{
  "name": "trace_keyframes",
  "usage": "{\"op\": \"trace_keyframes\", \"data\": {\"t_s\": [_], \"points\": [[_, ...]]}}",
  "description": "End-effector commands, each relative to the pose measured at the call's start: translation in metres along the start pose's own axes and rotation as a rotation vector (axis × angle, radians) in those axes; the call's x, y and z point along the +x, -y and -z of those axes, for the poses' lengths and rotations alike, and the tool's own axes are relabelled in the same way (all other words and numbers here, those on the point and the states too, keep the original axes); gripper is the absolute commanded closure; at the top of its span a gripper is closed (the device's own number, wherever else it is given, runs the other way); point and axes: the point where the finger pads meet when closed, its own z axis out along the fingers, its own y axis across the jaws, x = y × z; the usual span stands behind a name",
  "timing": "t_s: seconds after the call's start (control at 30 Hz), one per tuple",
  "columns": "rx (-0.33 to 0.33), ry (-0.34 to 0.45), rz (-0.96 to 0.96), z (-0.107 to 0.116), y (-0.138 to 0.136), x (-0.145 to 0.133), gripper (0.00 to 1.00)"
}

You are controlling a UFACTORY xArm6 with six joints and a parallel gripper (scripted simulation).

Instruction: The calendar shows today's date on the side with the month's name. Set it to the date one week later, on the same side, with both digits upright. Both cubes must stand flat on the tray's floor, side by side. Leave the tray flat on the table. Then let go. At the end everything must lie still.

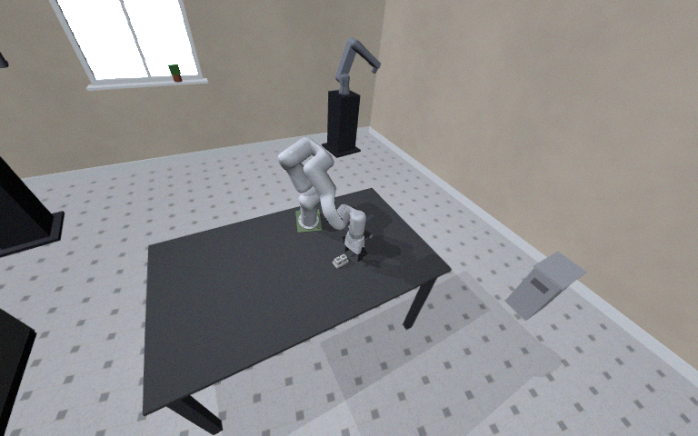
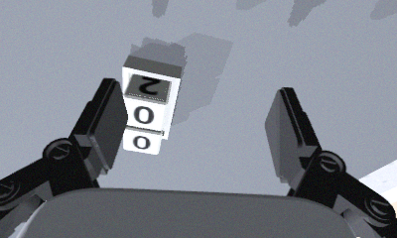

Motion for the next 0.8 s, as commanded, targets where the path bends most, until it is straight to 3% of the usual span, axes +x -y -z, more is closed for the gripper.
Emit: {"op": "trace_keyframes", "data": {"t_s": [0.0,0.17,0.4,0.77], "points": [[-0.006,0.008,-0.071,0.001,-0.001,-0.009,0.0],[-0.006,0.008,-0.097,0.001,-0.001,-0.009,0.0],[-0.007,0.007,-0.322,0.001,-0.001,-0.013,0.0],[-0.007,0.007,-0.421,0.001,-0.001,-0.024,0.0]]}}
